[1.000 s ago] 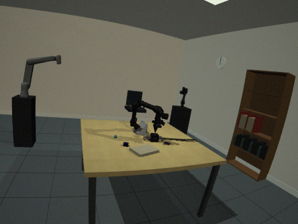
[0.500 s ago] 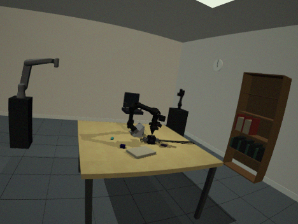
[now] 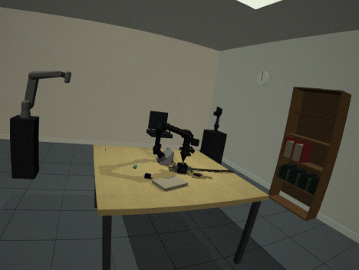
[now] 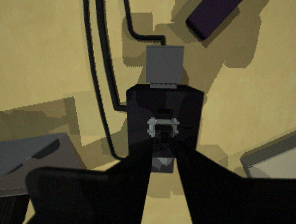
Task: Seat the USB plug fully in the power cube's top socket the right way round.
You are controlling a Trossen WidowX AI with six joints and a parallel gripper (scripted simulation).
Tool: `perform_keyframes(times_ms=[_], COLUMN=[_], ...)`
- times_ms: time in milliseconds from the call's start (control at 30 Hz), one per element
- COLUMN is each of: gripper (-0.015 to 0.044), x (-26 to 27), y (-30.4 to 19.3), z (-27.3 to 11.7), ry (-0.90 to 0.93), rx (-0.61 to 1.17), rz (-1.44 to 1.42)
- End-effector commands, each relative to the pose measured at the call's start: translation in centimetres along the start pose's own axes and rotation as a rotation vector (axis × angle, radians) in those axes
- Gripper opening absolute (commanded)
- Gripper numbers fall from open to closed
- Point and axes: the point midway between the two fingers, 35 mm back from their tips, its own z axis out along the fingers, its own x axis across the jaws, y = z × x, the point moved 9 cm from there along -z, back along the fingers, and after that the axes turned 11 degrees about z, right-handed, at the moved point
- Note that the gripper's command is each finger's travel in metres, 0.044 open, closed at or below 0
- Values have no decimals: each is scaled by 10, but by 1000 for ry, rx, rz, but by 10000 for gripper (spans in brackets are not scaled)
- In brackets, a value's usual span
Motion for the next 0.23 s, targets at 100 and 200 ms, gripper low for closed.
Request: perform_keyframes(times_ms=[100,200], gripper=[95,95], x=[0,0], y=[0,0], z=[-6,-9], ry=[2,2], rx=[-1,-1], rz=[3,3])
